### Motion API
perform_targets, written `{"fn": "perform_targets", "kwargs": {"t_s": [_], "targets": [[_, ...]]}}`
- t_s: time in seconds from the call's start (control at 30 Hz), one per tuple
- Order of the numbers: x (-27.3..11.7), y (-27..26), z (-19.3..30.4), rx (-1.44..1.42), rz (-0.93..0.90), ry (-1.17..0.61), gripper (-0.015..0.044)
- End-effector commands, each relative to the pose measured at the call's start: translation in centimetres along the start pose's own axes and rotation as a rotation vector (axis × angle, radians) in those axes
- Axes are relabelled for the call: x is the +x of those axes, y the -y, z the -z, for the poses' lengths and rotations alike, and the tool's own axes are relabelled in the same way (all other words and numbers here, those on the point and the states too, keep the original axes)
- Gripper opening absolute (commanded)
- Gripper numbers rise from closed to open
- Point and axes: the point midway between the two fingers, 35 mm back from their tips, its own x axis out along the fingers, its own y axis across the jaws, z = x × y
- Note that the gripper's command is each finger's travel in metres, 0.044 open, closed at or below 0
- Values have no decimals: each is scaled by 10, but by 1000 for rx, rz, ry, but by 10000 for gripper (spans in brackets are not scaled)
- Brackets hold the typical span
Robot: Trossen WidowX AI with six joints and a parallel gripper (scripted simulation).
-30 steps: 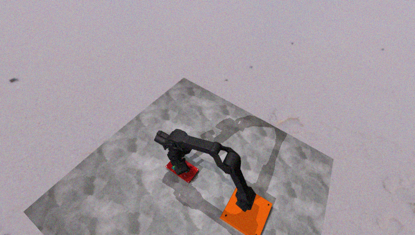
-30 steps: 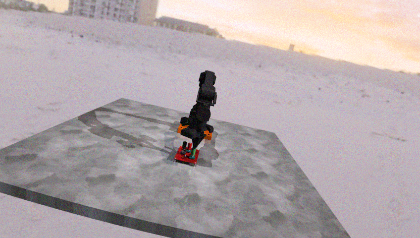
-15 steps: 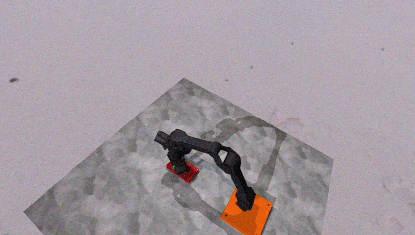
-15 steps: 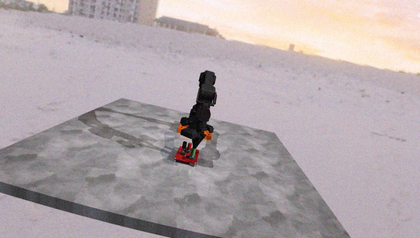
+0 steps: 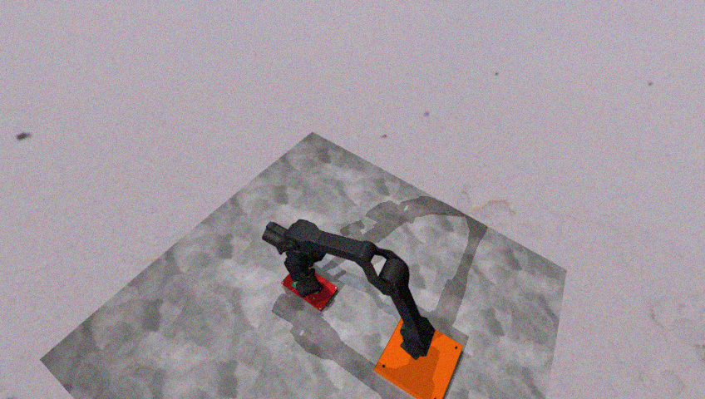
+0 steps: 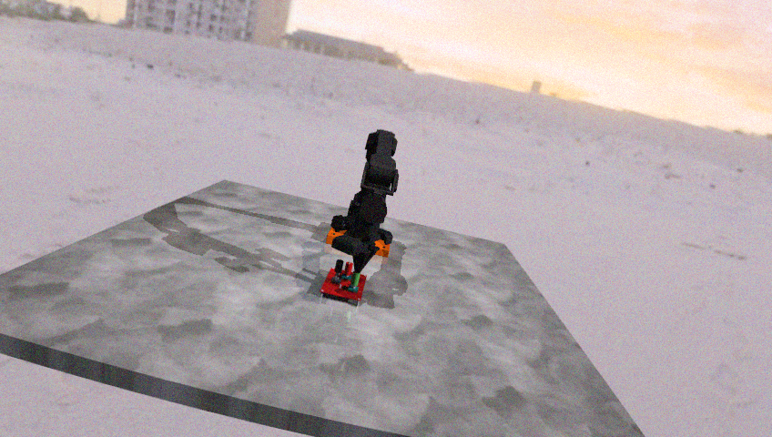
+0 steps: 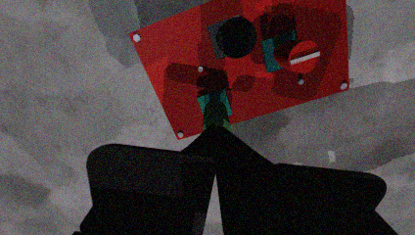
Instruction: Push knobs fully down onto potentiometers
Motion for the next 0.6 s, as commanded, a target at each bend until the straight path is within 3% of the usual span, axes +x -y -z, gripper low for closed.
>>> {"fn": "perform_targets", "kwargs": {"t_s": [0.0, 0.57], "targets": [[9, 0, -1, 4, 7, 8, 0], [7, 0, -1, 4, 7, 8, 0]]}}
